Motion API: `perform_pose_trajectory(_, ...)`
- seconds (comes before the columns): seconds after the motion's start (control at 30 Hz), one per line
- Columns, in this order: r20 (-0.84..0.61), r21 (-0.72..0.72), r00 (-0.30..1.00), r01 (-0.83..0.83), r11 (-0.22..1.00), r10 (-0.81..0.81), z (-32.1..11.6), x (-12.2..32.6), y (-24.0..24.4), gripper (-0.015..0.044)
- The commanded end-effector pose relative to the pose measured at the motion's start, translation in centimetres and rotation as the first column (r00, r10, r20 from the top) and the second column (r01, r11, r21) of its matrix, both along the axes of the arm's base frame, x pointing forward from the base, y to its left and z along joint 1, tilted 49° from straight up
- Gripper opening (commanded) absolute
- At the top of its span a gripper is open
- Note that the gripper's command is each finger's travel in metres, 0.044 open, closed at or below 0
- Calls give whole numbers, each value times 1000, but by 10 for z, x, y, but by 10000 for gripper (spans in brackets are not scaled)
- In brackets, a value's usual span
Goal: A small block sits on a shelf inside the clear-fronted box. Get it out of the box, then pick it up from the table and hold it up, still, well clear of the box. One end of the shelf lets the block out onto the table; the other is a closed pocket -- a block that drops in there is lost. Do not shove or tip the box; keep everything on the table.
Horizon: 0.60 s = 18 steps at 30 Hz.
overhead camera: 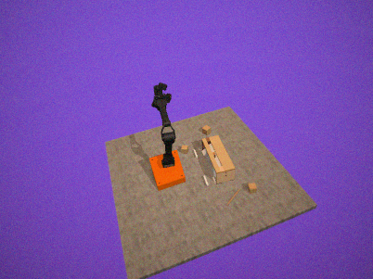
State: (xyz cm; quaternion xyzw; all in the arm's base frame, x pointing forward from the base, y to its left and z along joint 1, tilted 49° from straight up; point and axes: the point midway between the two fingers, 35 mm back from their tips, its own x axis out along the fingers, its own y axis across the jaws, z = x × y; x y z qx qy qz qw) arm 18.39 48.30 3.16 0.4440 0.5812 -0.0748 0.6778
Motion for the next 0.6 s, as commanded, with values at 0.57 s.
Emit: perform_pose_trajectory(0.57, 85, -380, 759, 624, 683, -646, 2, 182, -318, 400)
